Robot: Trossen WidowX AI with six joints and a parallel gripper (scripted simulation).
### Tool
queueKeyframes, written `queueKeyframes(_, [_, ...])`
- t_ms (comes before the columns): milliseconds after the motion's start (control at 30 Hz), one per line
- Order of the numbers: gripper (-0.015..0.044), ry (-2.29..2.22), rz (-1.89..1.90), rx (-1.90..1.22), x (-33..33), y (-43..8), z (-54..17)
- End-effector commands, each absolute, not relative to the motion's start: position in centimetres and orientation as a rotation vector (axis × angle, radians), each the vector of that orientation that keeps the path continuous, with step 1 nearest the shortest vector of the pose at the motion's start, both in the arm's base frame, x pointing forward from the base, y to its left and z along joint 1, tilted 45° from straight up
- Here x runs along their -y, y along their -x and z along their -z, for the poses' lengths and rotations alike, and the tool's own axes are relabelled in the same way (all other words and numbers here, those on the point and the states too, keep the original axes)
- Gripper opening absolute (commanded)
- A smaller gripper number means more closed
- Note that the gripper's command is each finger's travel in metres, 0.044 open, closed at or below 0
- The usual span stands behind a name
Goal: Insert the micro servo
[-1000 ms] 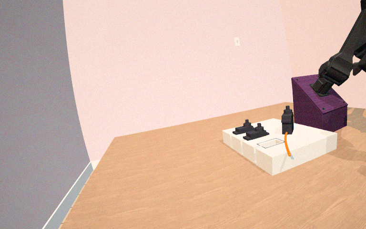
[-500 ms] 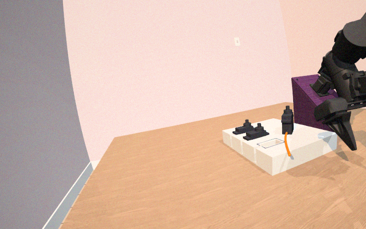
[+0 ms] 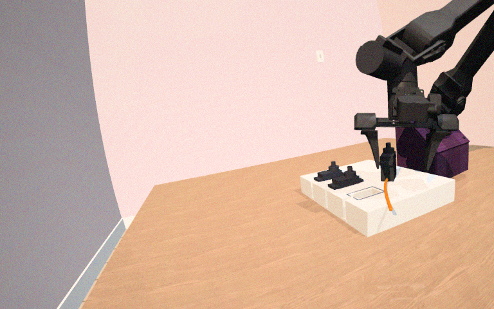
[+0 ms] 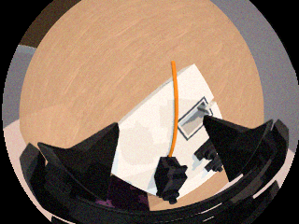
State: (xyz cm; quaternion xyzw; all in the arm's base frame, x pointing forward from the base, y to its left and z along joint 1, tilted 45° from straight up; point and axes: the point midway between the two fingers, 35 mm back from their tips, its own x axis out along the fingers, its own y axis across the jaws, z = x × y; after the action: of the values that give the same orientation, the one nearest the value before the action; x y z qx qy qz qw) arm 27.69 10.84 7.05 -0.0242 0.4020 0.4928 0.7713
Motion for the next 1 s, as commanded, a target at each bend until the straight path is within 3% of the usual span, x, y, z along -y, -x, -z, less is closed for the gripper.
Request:
queueKeyframes(0, [0.044,0.032,-1.028,-0.987,-7.5,-27.1,-5.7])
queueKeyframes(267, [0.044,-0.099,-1.025,-1.202,-1.8,-23.8,-4.5])
queueKeyframes(967, [0.044,-0.104,-1.027,-1.205,-4.2,-23.7,-1.9])
